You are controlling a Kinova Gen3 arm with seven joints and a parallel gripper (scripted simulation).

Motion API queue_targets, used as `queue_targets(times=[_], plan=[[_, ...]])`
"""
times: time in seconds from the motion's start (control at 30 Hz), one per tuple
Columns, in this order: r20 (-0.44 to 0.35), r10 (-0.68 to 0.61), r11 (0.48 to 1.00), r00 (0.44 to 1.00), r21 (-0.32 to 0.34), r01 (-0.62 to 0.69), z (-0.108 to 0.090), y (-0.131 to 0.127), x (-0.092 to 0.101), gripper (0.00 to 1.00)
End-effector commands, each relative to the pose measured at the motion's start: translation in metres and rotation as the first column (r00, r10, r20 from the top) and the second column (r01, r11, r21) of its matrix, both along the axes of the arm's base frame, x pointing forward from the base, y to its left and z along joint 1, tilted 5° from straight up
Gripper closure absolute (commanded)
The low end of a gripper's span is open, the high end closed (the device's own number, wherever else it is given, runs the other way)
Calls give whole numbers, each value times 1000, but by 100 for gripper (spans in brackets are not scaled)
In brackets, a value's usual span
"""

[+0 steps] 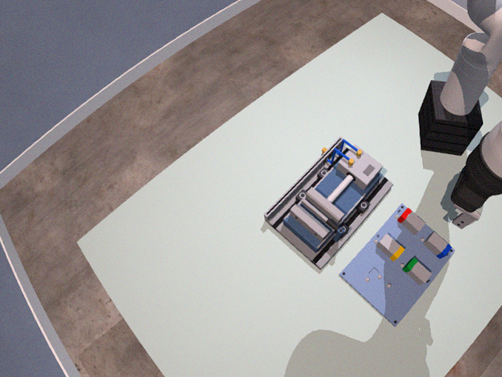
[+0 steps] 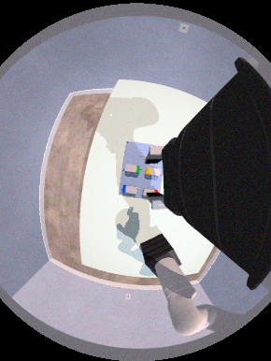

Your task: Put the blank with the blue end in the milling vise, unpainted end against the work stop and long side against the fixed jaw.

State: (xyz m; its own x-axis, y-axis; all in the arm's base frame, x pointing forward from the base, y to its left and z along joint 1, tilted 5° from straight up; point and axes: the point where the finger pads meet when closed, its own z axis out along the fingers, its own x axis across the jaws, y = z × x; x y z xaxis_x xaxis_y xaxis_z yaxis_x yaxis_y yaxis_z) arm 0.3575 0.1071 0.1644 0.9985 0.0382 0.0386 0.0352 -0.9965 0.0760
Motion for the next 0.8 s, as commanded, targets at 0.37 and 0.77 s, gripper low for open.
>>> queue_targets(times=[0.37,0.77], plan=[[17,-181,983,983,7,181,1,1,0,0],[23,-344,939,939,19,343,1,1,0,0]])
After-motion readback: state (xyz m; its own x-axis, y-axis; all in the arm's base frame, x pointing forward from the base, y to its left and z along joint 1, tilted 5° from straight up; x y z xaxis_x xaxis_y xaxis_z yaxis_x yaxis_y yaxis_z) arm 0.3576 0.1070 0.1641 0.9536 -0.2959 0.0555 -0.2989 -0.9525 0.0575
